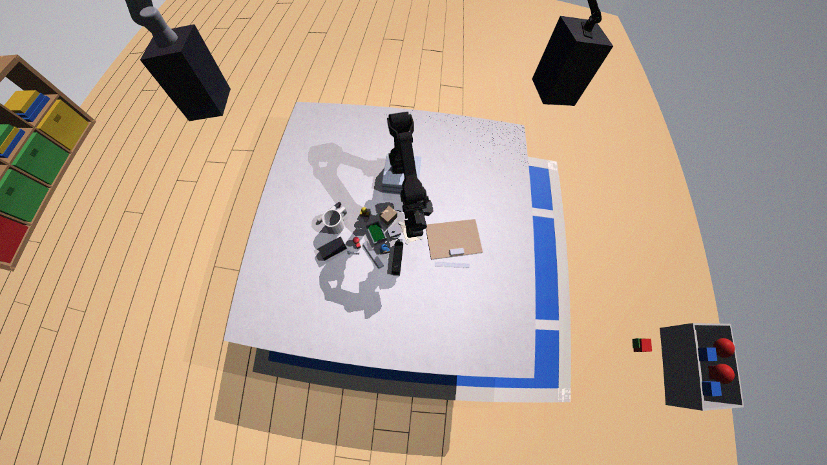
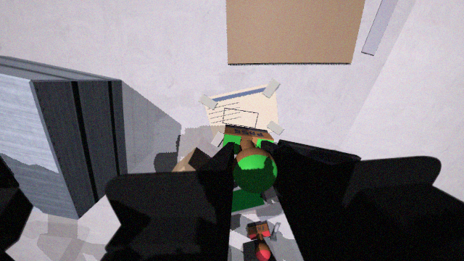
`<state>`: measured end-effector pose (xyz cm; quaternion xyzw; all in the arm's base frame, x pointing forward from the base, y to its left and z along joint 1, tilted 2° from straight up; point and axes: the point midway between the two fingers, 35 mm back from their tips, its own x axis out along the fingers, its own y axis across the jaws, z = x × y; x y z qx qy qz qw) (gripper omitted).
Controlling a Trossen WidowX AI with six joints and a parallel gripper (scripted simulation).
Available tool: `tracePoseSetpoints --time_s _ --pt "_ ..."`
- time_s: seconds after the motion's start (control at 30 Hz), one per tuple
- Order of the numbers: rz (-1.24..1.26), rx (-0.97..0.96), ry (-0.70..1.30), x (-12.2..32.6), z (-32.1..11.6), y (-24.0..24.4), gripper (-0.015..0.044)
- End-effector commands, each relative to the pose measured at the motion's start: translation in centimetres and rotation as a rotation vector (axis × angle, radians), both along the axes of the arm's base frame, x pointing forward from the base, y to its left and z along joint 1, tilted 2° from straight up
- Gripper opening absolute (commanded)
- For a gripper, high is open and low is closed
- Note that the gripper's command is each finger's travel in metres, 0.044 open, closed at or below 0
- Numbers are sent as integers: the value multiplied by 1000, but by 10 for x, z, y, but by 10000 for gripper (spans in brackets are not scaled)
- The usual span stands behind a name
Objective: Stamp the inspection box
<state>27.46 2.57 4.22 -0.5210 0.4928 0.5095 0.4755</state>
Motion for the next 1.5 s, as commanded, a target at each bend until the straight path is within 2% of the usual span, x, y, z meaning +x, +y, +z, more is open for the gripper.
tracePoseSetpoints --time_s 0.0,0.93,1.47 --pt "-3 -1 -9 12 4 1 0" --pt "-7 0 -17 114 7 4 0" --pt "-7 0 -17 118 -12 4 0"
